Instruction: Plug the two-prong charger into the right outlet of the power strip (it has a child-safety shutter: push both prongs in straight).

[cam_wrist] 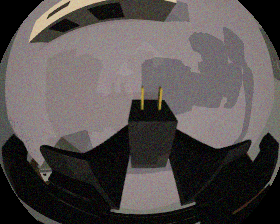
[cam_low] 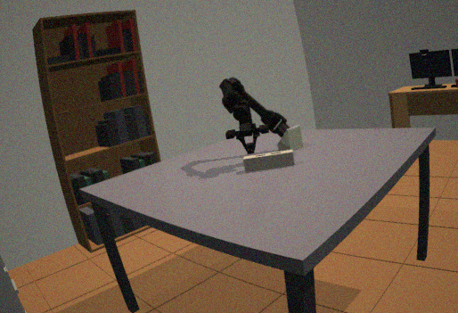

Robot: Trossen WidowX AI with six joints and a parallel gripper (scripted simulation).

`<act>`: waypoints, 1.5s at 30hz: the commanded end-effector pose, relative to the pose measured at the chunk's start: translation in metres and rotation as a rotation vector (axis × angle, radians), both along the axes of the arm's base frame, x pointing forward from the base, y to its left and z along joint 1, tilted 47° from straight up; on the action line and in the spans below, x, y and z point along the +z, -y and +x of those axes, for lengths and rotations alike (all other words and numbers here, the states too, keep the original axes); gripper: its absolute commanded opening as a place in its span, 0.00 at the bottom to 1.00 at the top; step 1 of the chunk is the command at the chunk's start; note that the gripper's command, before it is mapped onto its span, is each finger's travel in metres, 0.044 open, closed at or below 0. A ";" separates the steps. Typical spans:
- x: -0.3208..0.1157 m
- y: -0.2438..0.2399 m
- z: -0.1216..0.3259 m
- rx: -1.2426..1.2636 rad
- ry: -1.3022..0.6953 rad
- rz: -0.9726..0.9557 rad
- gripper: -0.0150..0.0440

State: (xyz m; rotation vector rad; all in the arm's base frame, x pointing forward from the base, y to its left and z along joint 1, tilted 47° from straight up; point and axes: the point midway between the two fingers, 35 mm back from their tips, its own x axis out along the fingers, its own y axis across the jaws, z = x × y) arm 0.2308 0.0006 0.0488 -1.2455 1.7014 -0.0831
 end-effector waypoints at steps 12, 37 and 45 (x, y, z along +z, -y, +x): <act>-0.040 -0.009 -0.006 -0.021 0.018 0.006 0.25; -0.065 -0.022 0.004 -0.030 0.028 0.008 0.25; -0.071 -0.027 0.011 -0.030 0.030 0.009 0.25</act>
